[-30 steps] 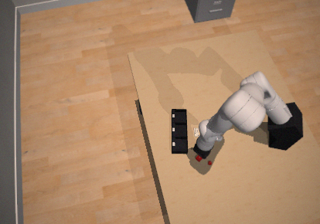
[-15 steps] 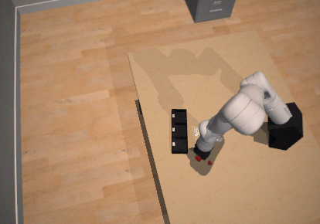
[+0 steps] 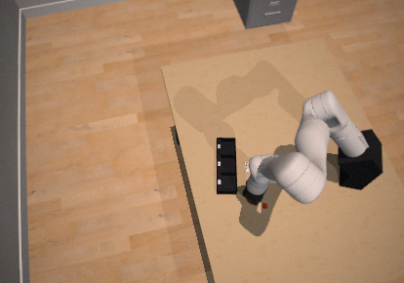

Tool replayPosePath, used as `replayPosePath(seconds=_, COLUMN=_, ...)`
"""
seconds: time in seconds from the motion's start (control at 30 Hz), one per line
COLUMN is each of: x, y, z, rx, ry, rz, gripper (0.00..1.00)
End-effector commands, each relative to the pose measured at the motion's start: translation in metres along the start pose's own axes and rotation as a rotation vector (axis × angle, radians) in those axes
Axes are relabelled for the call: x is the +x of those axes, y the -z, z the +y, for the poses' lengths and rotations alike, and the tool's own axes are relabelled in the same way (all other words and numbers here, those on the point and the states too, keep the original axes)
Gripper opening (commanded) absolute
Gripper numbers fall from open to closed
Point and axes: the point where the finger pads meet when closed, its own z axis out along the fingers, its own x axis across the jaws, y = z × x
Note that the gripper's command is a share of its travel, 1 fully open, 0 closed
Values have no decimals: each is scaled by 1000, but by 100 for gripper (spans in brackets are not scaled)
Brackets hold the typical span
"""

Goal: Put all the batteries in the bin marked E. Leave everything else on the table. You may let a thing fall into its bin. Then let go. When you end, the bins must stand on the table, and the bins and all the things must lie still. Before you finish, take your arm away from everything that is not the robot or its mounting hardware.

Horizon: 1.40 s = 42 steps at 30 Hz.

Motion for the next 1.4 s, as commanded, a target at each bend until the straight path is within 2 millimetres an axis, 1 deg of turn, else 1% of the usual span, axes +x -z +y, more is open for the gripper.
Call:
replayPosePath(seconds=0.0, x=-11, y=-14, z=-12, rx=25, ry=-1, rz=-22, gripper=80)
replayPosePath(seconds=0.3, x=-10, y=-14, z=-12, rx=25, ry=-1, rz=-22, gripper=80)
replayPosePath(seconds=0.87, x=-4, y=-15, z=-4, rx=25, ry=-1, rz=-22, gripper=80)
replayPosePath(seconds=1.17, x=-5, y=-27, z=-6, rx=25, ry=-1, rz=-22, gripper=80)
replayPosePath(seconds=1.37, x=-5, y=-26, z=-7, rx=25, ry=-1, rz=-22, gripper=80)
